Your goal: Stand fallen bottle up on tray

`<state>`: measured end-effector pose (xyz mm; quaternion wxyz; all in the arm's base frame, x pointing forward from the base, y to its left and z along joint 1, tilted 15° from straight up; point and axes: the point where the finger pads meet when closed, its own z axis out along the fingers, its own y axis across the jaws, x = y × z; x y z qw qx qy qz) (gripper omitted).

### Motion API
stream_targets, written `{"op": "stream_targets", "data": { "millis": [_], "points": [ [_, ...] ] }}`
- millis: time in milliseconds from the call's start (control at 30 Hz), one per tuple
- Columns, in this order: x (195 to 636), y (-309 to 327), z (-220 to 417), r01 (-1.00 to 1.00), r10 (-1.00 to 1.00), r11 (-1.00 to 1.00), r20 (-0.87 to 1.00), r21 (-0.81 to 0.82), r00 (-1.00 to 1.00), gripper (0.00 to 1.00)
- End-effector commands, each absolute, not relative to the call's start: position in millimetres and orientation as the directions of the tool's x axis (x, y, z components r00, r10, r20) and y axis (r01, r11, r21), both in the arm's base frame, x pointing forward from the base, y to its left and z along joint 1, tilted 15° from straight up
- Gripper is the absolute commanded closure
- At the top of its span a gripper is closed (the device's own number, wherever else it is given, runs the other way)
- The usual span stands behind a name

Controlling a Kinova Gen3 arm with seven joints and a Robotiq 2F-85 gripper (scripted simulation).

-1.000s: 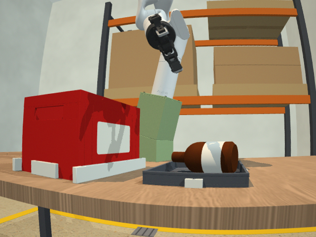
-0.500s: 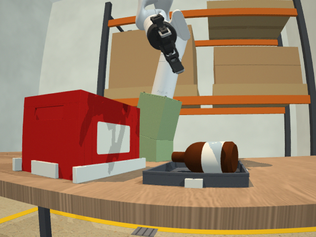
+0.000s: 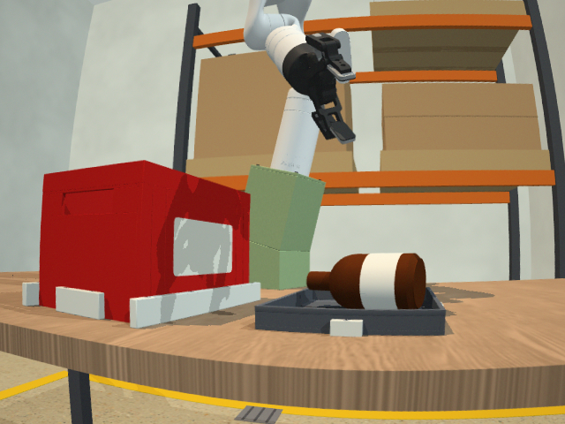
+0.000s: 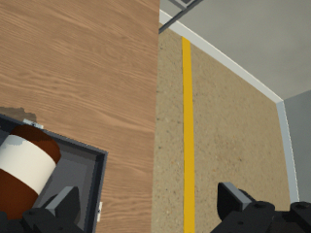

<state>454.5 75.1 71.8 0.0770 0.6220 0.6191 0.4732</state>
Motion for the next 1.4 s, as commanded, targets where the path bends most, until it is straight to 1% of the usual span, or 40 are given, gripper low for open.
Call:
{"op": "stream_targets", "data": {
  "millis": [0, 200, 267, 400, 600, 767, 833, 900, 1167, 1200, 1367],
  "points": [
    [451, 90, 74, 0.699, 0.838, -0.142, 0.461, 0.701, -0.293, 0.00],
    [427, 125, 68, 0.660, 0.776, 0.120, 0.345, 0.741, -0.528, 0.00],
    [427, 125, 68, 0.660, 0.776, 0.120, 0.345, 0.741, -0.528, 0.00],
    [407, 143, 61, 0.576, 0.680, 0.317, 0.243, 0.753, -0.692, 0.00],
    [374, 156, 46, 0.349, 0.441, 0.594, 0.069, 0.724, -0.895, 0.00],
    [353, 152, 31, 0.089, 0.177, 0.758, -0.071, 0.647, -0.982, 0.00],
    [353, 152, 31, 0.089, 0.177, 0.758, -0.071, 0.647, -0.982, 0.00],
    [348, 147, 25, -0.022, 0.063, 0.798, -0.121, 0.603, -0.991, 0.00],
    [348, 147, 25, -0.022, 0.063, 0.798, -0.121, 0.603, -0.991, 0.00],
    [346, 144, 23, -0.078, 0.007, 0.812, -0.143, 0.578, -0.990, 0.00],
    [346, 144, 23, -0.078, 0.007, 0.812, -0.143, 0.578, -0.990, 0.00]
  ]
}}
